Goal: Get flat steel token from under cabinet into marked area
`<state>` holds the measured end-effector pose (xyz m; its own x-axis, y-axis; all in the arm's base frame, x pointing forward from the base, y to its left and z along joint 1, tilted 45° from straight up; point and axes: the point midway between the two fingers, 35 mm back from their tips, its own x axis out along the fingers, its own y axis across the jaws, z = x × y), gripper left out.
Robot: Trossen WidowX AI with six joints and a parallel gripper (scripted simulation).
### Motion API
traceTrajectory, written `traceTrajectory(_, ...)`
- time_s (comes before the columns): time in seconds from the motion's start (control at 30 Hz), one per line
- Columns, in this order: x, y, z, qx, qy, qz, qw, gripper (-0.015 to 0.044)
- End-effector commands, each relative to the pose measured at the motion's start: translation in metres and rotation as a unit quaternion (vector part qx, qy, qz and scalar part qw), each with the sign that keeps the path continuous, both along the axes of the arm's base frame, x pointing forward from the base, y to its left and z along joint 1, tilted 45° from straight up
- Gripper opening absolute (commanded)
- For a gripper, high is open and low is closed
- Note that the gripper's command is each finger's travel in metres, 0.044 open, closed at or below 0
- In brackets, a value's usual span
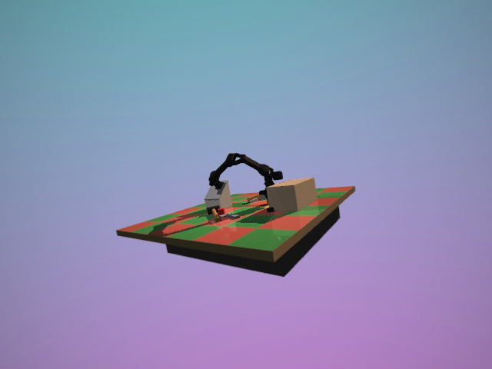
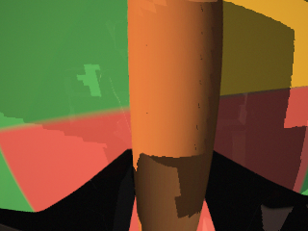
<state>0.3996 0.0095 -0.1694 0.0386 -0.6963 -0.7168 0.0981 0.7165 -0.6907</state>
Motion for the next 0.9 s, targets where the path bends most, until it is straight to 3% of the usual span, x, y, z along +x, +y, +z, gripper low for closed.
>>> traceTrajectory(0.0, 0.007, -0.001, 0.002, -0.002, -0.009, 0.000, 1.000, 0.0000)
traceTrajectory(0.87, 0.005, -0.014, 0.014, -0.002, -0.009, 0.000, 1.000, 0.0000)
